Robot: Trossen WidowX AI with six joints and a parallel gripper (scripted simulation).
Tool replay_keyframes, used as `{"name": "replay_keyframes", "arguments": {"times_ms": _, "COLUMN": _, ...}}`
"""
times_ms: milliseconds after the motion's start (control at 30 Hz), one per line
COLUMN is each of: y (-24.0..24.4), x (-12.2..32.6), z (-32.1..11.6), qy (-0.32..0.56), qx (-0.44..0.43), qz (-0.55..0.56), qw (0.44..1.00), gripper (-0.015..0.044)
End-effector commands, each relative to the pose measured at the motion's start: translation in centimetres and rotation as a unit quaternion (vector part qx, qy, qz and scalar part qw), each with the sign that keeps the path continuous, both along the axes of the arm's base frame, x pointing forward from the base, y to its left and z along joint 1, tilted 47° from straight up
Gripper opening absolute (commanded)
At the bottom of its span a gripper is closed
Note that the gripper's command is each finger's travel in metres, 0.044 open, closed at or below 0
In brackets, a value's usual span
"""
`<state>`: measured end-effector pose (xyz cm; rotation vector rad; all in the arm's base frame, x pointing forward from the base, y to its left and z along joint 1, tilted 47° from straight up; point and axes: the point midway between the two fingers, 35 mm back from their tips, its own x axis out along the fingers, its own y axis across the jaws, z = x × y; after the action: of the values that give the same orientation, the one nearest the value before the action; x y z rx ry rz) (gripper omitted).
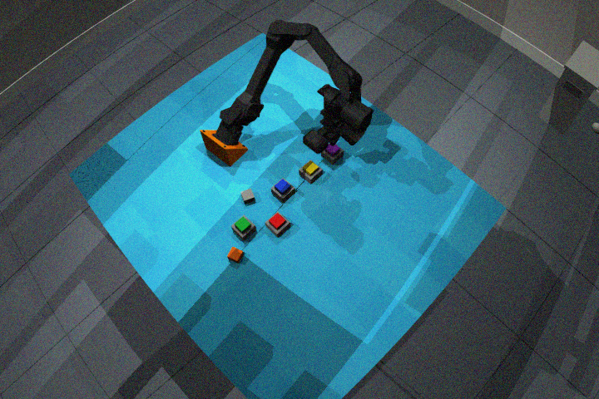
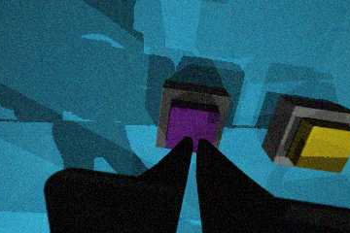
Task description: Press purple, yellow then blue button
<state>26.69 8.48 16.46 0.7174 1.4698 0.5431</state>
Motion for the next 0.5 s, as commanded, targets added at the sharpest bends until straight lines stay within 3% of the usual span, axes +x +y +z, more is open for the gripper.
{"name": "replay_keyframes", "arguments": {"times_ms": 0, "y": 0.5, "x": -0.1, "z": -0.4, "qy": 0.003, "qx": 0.003, "qz": 0.000, "qw": 1.000, "gripper": 0.0020}}
{"name": "replay_keyframes", "arguments": {"times_ms": 467, "y": 2.1, "x": 0.0, "z": -1.8, "qy": 0.002, "qx": 0.004, "qz": 0.000, "qw": 1.000, "gripper": 0.0020}}
